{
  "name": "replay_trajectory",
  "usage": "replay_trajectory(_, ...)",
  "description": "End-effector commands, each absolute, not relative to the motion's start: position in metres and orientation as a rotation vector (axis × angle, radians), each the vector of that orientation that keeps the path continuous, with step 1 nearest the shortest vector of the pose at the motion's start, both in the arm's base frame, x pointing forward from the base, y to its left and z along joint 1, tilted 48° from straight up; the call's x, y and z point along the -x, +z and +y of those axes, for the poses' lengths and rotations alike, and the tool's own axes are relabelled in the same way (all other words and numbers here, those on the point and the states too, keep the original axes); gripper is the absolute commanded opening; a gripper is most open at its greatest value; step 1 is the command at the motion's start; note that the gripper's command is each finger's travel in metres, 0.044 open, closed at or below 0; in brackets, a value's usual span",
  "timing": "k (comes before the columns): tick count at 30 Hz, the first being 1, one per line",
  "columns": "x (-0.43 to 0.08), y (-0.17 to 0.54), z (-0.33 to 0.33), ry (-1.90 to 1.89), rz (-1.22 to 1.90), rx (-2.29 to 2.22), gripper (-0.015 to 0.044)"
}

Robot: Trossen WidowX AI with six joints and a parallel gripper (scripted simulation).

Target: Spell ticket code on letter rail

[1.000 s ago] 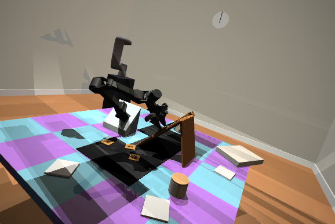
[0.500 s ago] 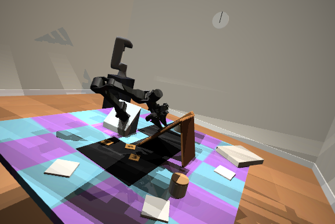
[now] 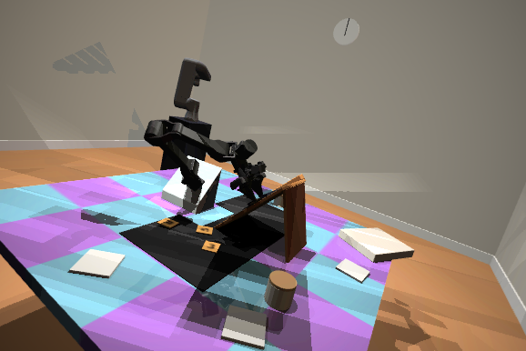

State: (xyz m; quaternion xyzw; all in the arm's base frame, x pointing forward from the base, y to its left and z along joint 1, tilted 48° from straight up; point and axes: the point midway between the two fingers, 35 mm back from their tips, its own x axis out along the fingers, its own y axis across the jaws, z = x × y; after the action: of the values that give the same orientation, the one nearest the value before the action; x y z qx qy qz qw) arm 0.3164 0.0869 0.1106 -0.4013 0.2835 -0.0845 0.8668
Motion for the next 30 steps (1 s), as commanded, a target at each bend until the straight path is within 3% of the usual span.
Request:
replay_trajectory(1,-0.317,0.11,0.089,-0.184,0.59,0.834,0.0)
replay_trajectory(30,-0.317,0.098,0.101,-0.184,0.59,0.834,0.0)
